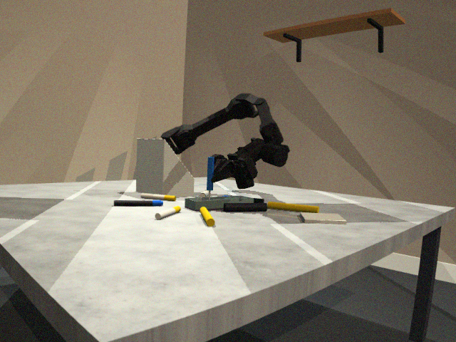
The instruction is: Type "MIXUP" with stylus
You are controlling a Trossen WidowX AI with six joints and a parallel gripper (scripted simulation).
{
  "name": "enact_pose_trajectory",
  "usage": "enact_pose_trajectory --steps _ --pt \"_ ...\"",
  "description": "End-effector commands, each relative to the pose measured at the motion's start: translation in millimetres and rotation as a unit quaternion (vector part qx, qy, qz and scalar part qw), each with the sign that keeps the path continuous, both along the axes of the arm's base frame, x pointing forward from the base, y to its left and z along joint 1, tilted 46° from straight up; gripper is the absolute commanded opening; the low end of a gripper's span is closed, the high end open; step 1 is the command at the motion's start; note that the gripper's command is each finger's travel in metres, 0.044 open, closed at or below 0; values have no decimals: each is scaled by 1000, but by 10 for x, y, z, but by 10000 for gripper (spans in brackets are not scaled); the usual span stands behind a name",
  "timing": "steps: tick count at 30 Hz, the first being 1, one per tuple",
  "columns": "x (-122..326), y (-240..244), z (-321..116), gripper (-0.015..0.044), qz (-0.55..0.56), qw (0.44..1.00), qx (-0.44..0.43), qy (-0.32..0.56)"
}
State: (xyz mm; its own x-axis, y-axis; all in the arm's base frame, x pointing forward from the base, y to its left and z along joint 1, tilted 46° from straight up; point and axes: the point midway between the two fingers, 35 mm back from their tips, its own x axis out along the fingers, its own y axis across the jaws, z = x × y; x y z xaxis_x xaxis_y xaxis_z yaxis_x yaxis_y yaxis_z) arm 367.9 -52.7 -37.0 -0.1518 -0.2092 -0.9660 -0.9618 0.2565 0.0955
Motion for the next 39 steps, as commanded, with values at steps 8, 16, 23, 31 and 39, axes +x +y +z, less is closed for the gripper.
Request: enact_pose_trajectory --steps 8,16,23,31,39 --pt "11 43 -42 81 -2 1000 0 -1" --pt "15 67 -65 81 -2 1000 0 -1" --pt "18 88 -85 81 -2 1000 0 -1" --pt "20 97 -94 81 -2 1000 0 -1" --pt "18 84 -81 81 -2 1000 0 -1"
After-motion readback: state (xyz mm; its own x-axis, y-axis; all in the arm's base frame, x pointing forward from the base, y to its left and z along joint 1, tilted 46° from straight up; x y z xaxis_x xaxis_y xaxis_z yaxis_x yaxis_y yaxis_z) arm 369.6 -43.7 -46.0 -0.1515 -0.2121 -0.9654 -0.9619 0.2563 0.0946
